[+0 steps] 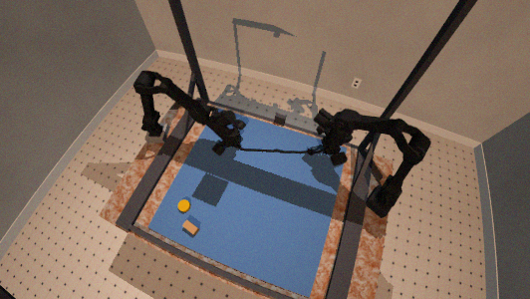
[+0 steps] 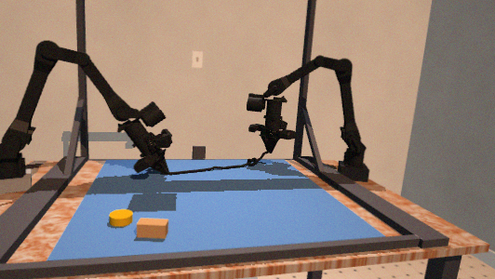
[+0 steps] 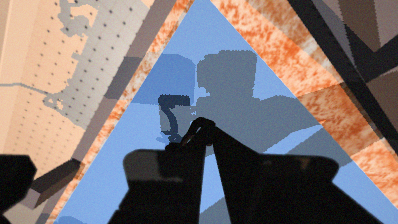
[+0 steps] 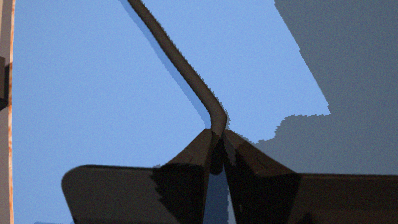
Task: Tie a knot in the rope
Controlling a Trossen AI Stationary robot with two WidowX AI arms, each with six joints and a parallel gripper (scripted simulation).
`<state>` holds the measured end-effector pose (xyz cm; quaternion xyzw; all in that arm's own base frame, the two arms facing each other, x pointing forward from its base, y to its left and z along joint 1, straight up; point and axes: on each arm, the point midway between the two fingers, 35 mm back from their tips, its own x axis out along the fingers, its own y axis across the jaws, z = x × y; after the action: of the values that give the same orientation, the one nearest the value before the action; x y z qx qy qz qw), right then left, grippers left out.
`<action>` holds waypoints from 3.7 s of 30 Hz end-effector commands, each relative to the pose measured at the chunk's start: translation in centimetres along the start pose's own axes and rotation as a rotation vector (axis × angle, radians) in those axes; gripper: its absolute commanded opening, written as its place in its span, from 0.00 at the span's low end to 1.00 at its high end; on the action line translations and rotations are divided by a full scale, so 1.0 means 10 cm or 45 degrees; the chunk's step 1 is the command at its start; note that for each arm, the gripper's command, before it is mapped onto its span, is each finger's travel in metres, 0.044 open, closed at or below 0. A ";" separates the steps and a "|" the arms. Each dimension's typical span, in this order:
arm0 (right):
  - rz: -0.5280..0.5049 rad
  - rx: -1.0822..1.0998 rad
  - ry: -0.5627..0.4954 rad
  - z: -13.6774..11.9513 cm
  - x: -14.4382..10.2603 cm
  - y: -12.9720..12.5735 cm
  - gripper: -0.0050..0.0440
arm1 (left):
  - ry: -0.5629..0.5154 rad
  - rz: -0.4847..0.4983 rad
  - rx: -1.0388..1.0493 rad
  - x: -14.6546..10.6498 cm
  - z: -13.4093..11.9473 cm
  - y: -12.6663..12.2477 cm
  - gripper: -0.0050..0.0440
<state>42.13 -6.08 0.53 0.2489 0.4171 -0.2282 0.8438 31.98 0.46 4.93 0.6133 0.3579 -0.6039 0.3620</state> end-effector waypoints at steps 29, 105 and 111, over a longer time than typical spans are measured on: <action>0.013 0.010 -0.027 0.08 -0.05 0.04 0.16 | 0.008 0.015 0.007 0.21 -0.13 0.00 0.28; 0.013 0.010 -0.027 0.08 -0.05 0.04 0.28 | 0.008 0.015 0.007 -0.97 -0.13 -0.01 0.36; 0.013 0.010 -0.027 0.08 -0.05 0.04 0.28 | 0.008 0.015 0.007 -0.97 -0.13 -0.01 0.28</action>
<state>42.14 -6.08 0.53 0.2489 0.4171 -0.2282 0.8438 32.25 1.62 13.68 0.6084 0.3607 -0.6088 0.3593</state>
